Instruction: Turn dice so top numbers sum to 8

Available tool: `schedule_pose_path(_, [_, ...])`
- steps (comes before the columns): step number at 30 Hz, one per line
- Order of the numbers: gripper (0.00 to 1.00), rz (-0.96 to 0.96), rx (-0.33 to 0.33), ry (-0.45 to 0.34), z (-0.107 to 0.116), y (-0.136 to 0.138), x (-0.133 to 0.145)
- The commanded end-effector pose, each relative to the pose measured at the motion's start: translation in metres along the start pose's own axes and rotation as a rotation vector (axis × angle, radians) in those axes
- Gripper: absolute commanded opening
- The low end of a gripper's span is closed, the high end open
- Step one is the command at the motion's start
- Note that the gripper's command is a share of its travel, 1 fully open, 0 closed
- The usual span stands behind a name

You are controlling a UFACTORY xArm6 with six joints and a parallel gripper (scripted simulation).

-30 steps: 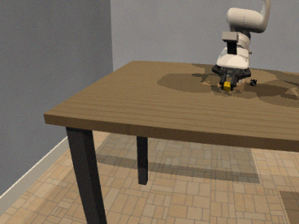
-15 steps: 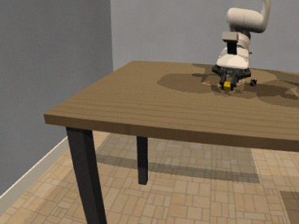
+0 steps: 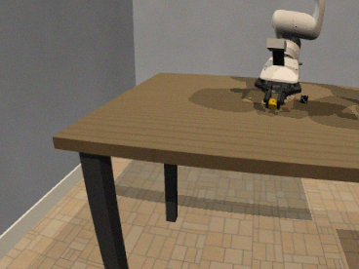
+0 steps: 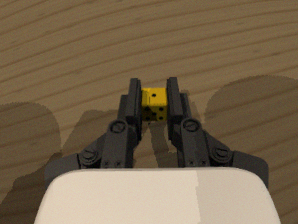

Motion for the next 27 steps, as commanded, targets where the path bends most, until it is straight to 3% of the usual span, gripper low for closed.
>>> schedule_pose_path(1, [0.15, 0.003, 0.001, 0.0, -0.0003, 0.0011, 0.0006])
schedule_pose_path(27, [0.15, 0.003, 0.001, 0.0, -0.0052, -0.0011, 0.0094])
Point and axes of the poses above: the point where the finger pads meet when closed, its own z axis back along the fingers, its own y axis across the jaws, x = y × z, the point moved 9 cm from there along z, back along the fingers, and after that the axes turned 14 degrees about z, right-handed, at the moved point
